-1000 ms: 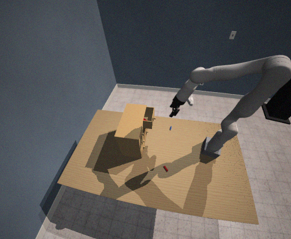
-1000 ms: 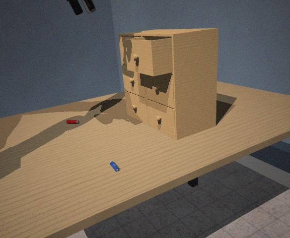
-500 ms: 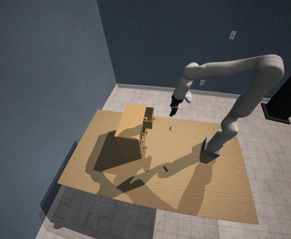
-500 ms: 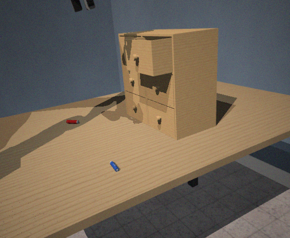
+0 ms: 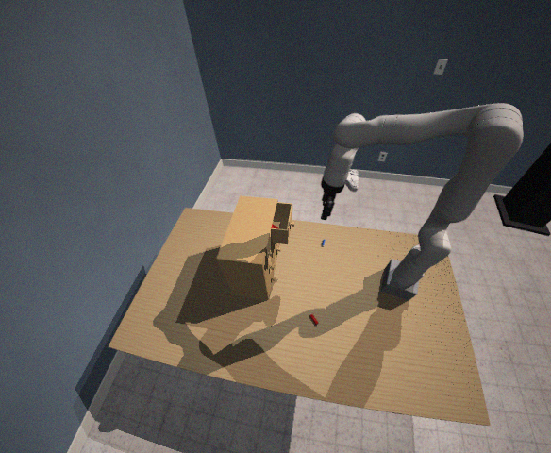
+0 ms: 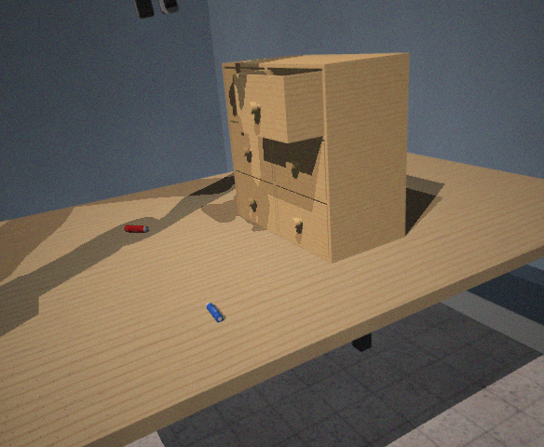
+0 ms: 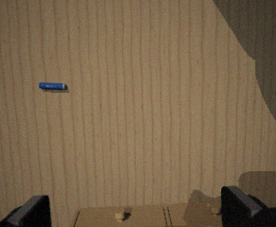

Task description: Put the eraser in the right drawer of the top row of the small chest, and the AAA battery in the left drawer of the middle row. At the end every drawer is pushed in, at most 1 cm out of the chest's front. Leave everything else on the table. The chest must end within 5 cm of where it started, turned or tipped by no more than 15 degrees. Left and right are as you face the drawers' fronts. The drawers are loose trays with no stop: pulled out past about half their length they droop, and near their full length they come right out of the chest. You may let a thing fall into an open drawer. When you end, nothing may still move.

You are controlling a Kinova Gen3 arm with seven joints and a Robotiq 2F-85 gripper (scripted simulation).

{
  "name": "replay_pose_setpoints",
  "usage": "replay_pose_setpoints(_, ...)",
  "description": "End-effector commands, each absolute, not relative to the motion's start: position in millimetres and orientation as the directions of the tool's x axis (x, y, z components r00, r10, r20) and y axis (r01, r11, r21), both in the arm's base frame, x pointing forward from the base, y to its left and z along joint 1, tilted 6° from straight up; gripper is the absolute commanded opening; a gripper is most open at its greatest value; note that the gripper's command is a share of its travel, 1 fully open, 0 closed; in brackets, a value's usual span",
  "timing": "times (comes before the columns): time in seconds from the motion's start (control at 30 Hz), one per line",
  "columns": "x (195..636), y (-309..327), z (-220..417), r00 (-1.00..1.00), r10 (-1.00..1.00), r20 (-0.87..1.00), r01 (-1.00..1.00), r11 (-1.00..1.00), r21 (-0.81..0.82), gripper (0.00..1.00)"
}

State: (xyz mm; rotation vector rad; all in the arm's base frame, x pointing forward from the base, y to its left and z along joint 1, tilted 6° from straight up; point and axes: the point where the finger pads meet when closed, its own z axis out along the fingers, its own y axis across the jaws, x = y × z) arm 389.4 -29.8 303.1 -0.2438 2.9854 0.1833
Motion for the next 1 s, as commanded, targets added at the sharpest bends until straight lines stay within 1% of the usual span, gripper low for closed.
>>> replay_pose_setpoints(0.0,392.3,-30.2,302.5,-0.979,-0.155,-0.133,-0.17,0.98,0.107,1.0)
replay_pose_setpoints(0.97,392.3,-30.7,306.8,-0.985,-0.166,-0.039,-0.17,0.98,0.107,1.0)
